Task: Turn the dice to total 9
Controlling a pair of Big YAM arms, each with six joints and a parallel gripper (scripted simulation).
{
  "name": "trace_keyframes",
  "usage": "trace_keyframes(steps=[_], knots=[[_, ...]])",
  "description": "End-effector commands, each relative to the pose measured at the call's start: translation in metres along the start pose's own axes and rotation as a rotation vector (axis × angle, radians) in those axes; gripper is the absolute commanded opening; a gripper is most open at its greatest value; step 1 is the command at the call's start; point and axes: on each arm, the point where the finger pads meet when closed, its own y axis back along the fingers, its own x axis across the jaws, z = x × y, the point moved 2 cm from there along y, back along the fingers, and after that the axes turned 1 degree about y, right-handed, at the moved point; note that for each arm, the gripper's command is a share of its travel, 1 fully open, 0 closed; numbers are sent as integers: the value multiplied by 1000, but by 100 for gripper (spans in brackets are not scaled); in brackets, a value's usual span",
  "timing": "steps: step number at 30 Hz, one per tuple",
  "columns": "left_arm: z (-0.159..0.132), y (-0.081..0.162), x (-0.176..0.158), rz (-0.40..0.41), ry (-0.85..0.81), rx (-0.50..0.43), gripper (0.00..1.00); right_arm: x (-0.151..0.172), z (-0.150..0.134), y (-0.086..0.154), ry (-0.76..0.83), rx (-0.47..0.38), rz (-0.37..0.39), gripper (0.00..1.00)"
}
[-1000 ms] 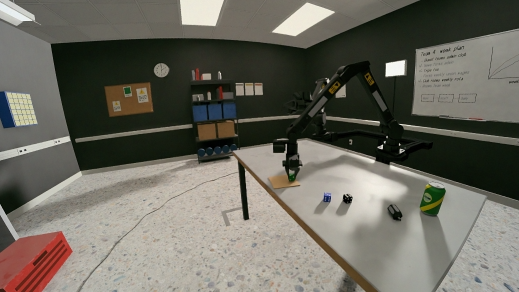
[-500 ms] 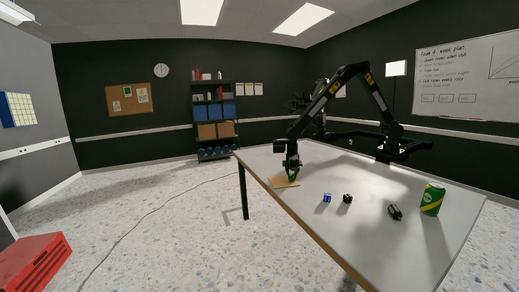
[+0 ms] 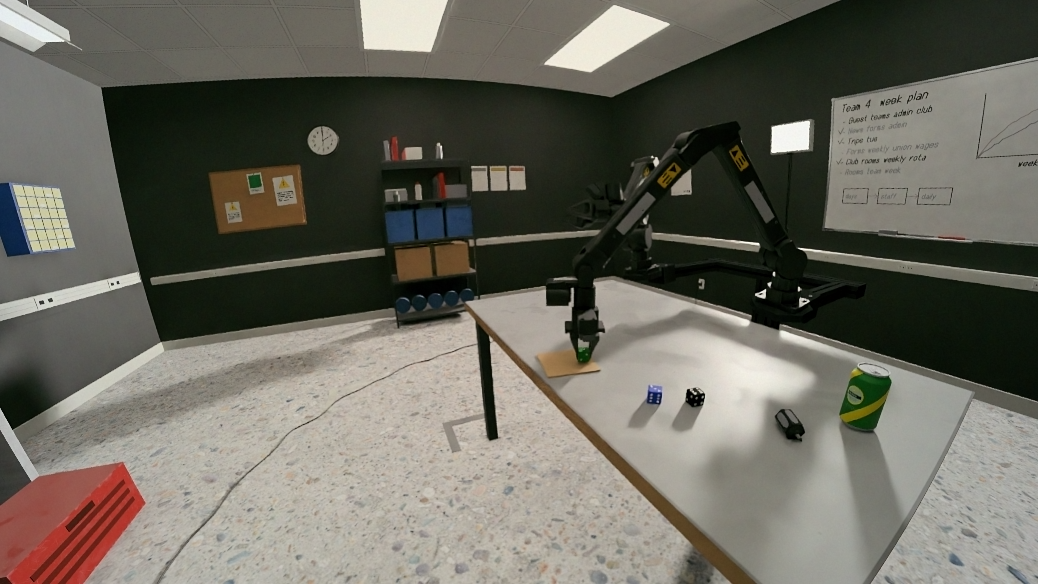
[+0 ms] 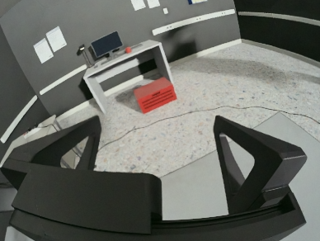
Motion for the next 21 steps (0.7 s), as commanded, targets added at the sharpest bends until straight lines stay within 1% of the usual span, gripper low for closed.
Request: trace_keyframes(steps=[1, 4, 7, 11, 21], knots=[[9, -4, -9, -14, 29, 0, 26, 1, 3, -1, -5, -5, 1, 100], [9, -5, -9, -13, 28, 0, 26, 1, 3, -1, -5, -5, 1, 100], [10, 1, -13, -29, 30, 0, 26, 1, 3, -1, -5, -5, 1, 100], [10, -3, -11, -19, 28, 0, 26, 1, 3, -1, -5, -5, 1, 100], [10, -2, -11, -20, 28, 0, 26, 1, 3, -1, -5, -5, 1, 100]])
